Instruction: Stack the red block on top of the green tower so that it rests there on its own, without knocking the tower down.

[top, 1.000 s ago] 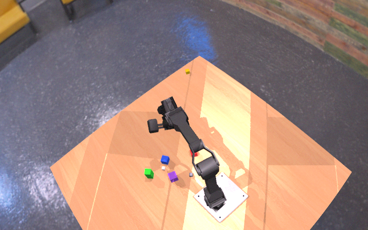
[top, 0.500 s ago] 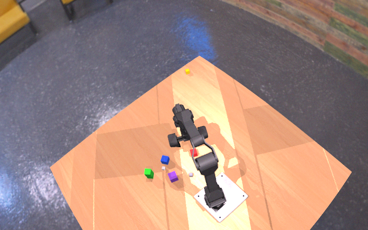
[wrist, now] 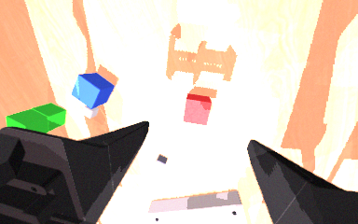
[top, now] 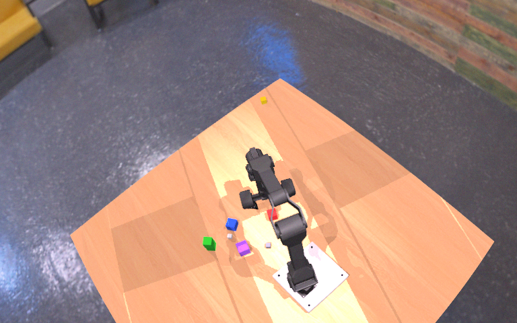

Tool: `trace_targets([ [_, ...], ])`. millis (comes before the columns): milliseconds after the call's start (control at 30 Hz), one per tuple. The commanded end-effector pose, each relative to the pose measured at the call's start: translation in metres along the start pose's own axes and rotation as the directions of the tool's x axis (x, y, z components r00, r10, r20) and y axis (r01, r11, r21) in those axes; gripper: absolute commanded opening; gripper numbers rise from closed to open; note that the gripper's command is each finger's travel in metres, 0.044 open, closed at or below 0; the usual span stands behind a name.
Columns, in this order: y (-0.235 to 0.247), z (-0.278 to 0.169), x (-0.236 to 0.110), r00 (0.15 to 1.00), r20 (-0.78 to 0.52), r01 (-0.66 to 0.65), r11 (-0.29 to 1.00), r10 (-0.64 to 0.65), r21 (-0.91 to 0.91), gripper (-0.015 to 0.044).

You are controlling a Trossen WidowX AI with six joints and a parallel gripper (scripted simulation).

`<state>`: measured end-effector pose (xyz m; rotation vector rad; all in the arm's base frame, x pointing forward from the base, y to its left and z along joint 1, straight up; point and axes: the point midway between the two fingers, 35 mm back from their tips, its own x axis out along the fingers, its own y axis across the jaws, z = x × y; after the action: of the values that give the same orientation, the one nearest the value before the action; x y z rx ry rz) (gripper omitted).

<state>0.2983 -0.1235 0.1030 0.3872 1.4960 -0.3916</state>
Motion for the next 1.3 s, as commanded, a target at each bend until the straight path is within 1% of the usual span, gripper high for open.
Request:
trace_targets([
  [0,-0.001,-0.002,0.024,1.0,-0.013,0.005,1.0,-0.005,-0.006,0.044],
  [100,-0.001,-0.003,0.041,1.0,-0.014,0.005,1.0,-0.005,-0.006,0.044],
  [467,0.0,-0.002,0.045,1.0,-0.014,0.005,1.0,-0.005,-0.006,0.044],
  [1267,0.0,-0.002,0.082,1.0,-0.014,0.005,1.0,-0.005,-0.006,0.044],
])
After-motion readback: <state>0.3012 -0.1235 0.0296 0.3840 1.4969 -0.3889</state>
